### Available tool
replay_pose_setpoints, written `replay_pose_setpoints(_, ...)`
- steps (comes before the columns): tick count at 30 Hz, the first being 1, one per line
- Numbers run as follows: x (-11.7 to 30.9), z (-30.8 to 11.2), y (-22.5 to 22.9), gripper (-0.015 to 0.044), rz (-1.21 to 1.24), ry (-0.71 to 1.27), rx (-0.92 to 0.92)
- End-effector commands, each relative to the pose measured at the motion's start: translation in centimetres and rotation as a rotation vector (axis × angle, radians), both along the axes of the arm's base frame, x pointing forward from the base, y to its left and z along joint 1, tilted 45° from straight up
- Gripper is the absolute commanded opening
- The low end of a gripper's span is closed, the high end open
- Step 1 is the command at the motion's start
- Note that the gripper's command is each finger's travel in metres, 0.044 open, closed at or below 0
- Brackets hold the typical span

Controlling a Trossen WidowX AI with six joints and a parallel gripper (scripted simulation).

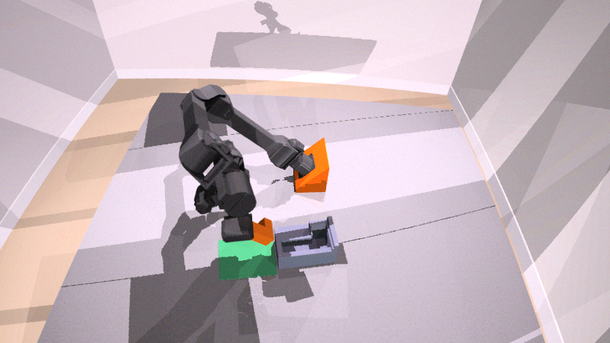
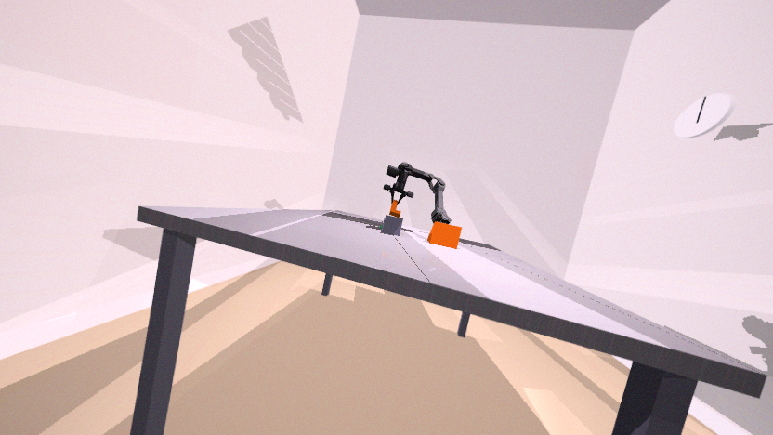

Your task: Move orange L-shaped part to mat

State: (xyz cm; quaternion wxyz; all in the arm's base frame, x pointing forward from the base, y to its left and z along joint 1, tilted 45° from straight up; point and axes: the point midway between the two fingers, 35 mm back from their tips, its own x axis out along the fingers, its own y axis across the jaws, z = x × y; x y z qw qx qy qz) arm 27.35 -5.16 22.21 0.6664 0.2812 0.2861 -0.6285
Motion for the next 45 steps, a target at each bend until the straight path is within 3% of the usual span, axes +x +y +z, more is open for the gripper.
replay_pose_setpoints(1, 0.0, 1.7, -1.4, 0.0000, 0.017, -0.006, -0.001)
replay_pose_setpoints(45, 0.1, -2.1, -5.2, 0.0000, -0.054, 0.057, -0.033)
